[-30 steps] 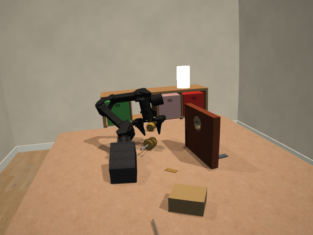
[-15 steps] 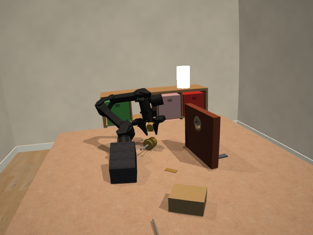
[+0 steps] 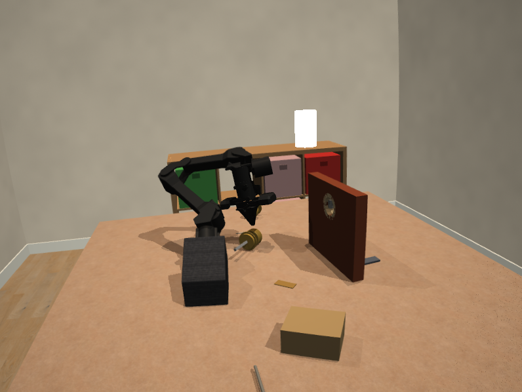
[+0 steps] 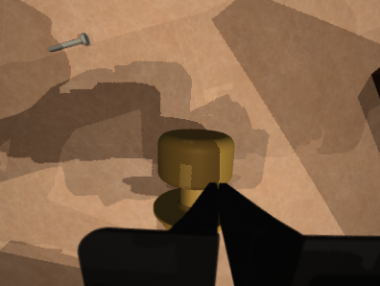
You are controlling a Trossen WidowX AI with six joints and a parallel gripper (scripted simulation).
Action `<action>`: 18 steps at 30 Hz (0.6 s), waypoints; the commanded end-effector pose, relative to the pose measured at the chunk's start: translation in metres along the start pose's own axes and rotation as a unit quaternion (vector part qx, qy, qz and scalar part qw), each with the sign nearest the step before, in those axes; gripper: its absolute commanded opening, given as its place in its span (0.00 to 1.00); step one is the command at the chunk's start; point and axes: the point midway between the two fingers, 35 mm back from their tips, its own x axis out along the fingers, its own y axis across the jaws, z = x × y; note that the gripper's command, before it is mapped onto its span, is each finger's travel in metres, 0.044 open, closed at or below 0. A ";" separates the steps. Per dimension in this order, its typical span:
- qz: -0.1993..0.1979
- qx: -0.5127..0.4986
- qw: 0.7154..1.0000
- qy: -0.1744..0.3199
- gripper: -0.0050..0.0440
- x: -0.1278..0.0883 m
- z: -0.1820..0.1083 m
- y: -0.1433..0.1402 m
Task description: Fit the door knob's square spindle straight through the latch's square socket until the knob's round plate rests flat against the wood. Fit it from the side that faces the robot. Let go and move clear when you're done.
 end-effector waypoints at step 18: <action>0.000 0.000 1.000 0.000 0.20 0.000 0.000 0.000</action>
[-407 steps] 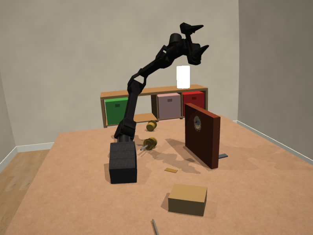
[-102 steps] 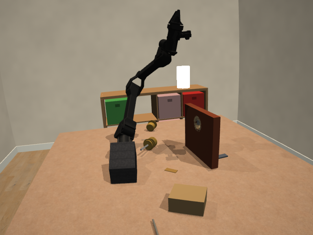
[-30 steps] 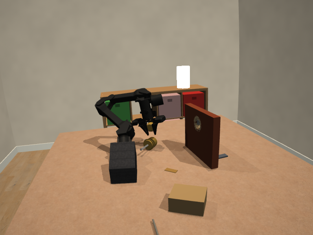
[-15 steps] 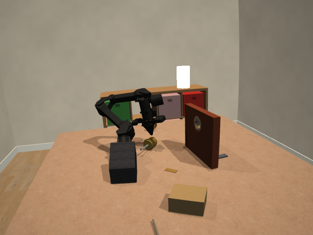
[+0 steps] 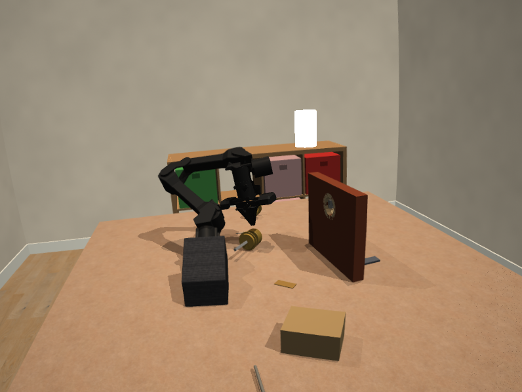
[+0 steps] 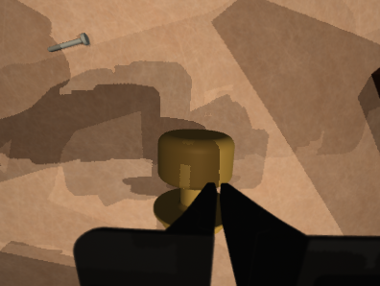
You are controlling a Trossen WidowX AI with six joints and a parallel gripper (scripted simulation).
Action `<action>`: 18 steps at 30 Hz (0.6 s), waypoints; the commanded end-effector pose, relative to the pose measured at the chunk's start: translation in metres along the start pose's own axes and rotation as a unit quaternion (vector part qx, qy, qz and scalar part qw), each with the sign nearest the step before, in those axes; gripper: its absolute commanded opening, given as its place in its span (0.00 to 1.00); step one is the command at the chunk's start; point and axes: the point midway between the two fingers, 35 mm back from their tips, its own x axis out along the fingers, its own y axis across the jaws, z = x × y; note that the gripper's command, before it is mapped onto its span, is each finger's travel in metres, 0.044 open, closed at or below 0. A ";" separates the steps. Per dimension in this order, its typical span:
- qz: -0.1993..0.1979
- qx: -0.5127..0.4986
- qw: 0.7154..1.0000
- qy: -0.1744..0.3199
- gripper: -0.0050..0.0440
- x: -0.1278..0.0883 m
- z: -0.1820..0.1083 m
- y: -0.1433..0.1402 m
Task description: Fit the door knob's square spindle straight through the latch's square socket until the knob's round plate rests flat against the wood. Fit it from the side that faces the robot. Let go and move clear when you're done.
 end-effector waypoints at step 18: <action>0.005 0.003 1.000 -0.003 0.98 0.003 0.001 0.003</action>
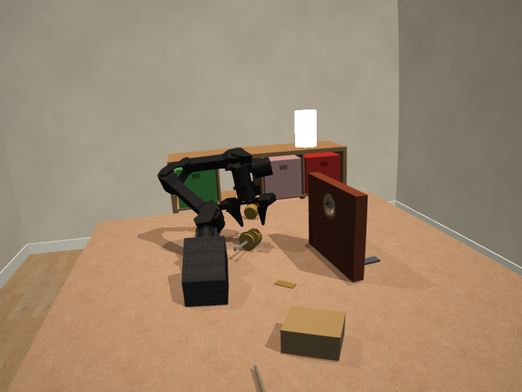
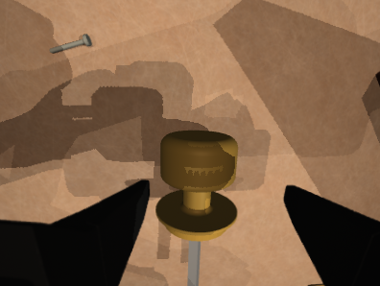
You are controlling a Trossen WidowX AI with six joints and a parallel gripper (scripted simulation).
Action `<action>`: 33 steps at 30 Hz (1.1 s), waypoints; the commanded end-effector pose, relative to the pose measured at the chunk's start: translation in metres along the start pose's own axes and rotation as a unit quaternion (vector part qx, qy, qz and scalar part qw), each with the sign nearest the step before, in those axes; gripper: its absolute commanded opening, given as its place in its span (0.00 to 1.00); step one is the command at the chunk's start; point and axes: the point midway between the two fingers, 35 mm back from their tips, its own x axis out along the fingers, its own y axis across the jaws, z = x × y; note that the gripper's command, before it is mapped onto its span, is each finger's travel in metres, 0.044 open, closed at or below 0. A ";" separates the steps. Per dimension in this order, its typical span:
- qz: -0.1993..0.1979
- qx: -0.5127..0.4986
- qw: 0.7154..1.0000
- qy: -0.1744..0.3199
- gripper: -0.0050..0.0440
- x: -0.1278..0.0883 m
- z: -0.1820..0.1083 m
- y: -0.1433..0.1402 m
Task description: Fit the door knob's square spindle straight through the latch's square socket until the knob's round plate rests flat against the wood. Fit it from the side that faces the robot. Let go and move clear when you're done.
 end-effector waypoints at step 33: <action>0.002 0.001 1.000 -0.002 1.00 0.040 0.000 0.008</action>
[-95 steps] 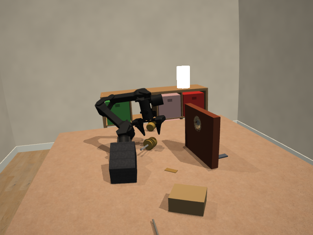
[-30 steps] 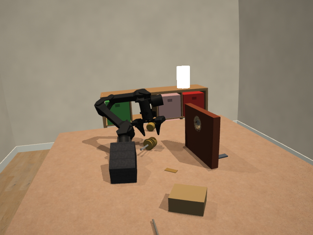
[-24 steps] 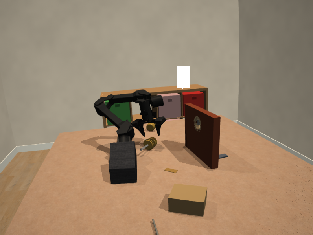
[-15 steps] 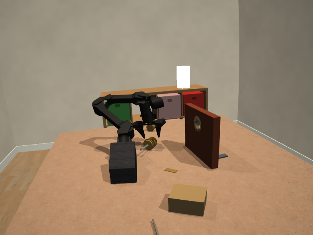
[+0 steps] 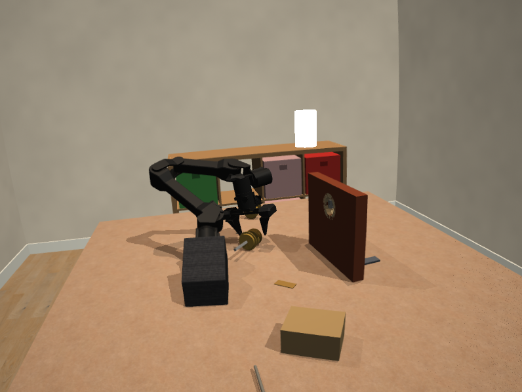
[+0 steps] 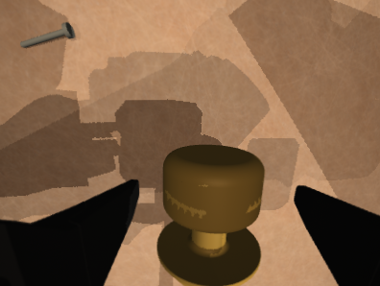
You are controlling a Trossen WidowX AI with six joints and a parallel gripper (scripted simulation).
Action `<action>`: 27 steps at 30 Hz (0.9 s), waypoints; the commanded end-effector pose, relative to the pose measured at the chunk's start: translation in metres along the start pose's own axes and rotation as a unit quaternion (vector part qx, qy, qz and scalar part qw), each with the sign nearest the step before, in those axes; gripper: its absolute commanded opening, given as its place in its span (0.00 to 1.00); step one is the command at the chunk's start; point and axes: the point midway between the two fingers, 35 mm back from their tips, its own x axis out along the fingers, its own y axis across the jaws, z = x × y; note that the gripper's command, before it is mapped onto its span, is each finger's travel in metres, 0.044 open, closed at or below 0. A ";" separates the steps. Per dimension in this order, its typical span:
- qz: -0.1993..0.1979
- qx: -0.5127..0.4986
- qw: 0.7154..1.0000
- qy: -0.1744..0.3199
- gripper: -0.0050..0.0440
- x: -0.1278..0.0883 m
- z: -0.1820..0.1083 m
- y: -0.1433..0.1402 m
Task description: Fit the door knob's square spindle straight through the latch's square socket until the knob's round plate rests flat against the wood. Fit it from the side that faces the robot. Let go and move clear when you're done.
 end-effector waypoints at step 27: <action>-0.002 0.001 1.000 0.001 0.67 0.013 -0.001 0.003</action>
